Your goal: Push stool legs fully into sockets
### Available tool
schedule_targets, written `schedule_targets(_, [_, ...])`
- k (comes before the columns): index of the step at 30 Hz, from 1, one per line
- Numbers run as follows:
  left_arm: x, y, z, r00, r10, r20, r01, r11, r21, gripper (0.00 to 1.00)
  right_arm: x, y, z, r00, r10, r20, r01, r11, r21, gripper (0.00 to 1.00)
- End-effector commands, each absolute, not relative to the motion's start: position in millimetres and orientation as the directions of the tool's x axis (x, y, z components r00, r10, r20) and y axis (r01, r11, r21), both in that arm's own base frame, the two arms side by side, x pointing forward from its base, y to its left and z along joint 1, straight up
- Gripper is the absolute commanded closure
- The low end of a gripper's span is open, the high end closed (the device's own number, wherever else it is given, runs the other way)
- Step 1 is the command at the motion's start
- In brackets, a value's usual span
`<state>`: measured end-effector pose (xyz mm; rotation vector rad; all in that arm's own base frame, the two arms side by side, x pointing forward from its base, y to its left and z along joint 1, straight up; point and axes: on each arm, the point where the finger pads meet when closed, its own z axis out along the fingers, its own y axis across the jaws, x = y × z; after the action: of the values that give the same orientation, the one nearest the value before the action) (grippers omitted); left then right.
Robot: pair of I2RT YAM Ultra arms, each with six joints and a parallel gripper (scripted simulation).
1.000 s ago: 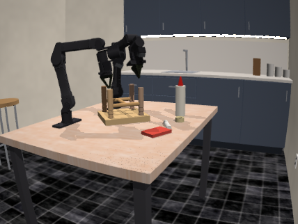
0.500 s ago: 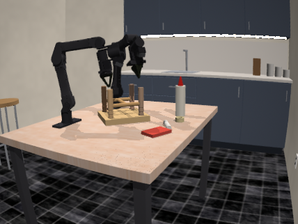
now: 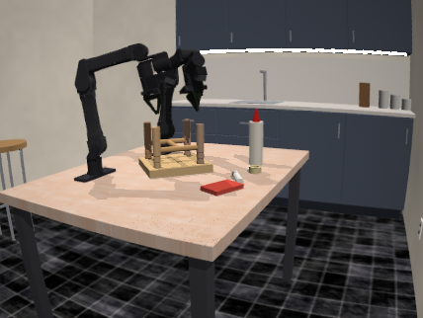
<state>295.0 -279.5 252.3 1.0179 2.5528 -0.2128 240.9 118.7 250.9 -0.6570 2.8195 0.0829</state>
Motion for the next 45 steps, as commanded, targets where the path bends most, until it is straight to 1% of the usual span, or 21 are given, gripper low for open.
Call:
schedule_targets(1, [297,-280,282,-0.632,0.604,-0.486,0.689,0.725,0.005,1.0,233,111,277,-0.856,-0.406,-0.32,-0.428,0.904,-0.004,1.0])
schedule_targets(3, [304,-274,285,-0.64,0.583,-0.501,0.669,0.743,0.008,1.0,233,109,276,-0.859,-0.4,-0.318,-0.42,0.907,-0.006,1.0])
schedule_targets(4, [302,-271,268,-0.656,0.594,-0.465,0.668,0.745,0.009,1.0,244,113,278,-0.847,-0.393,-0.359,-0.419,0.908,-0.006,1.0])
schedule_targets(5, [306,-272,270,-0.654,0.586,-0.479,0.664,0.748,0.009,1.0,247,115,279,-0.841,-0.388,-0.376,-0.417,0.909,-0.006,1.0])
schedule_targets(6, [311,-272,275,-0.648,0.572,-0.502,0.658,0.753,0.009,1.0,251,115,259,-0.858,-0.392,-0.332,-0.414,0.91,-0.006,1.0])
schedule_targets(7, [315,-270,275,-0.648,0.562,-0.514,0.651,0.759,0.009,1.0,253,114,269,-0.841,-0.379,-0.386,-0.408,0.913,-0.005,1.0])
schedule_targets(10, [330,-263,286,-0.633,0.512,-0.581,0.624,0.782,0.009,1.0,271,116,274,-0.817,-0.345,-0.463,-0.389,0.921,0.0,1.0])
schedule_targets(12, [330,-263,286,-0.633,0.512,-0.581,0.624,0.782,0.009,1.0,271,116,274,-0.817,-0.345,-0.463,-0.389,0.921,0.0,1.0])
schedule_targets(17, [360,-241,310,-0.581,0.395,-0.711,0.562,0.827,0.0,1.0,308,114,289,-0.737,-0.268,-0.621,-0.344,0.939,0.003,1.0])
schedule_targets(20, [377,-221,325,-0.532,0.318,-0.785,0.514,0.858,-0.001,1.0,329,109,303,-0.668,-0.211,-0.714,-0.31,0.951,0.009,1.0])
schedule_targets(27, [401,-159,361,-0.394,0.158,-0.905,0.377,0.926,-0.002,1.0,363,84,337,-0.5,-0.111,-0.859,-0.228,0.974,0.007,1.0])
schedule_targets(29, [401,-159,361,-0.394,0.158,-0.905,0.377,0.926,-0.002,1.0,363,84,337,-0.5,-0.111,-0.859,-0.228,0.974,0.007,1.0])
schedule_targets(34, [407,-112,386,-0.262,0.07,-0.962,0.272,0.962,-0.004,1.0,377,62,365,-0.327,-0.047,-0.944,-0.161,0.987,0.006,1.0])
schedule_targets(42, [393,-39,422,-0.018,0.004,-1.0,0.108,0.994,0.002,1.0,380,24,413,-0.089,-0.001,-0.996,-0.068,0.998,0.005,1.0])
schedule_targets(44, [388,-26,424,0.018,0.0,-1.0,0.077,0.997,0.001,1.0,378,17,419,-0.016,0.005,-1.0,-0.049,0.999,0.006,1.0])
schedule_targets(45, [388,-26,424,0.018,0.0,-1.0,0.077,0.997,0.001,1.0,378,17,419,-0.016,0.005,-1.0,-0.049,0.999,0.006,1.0])
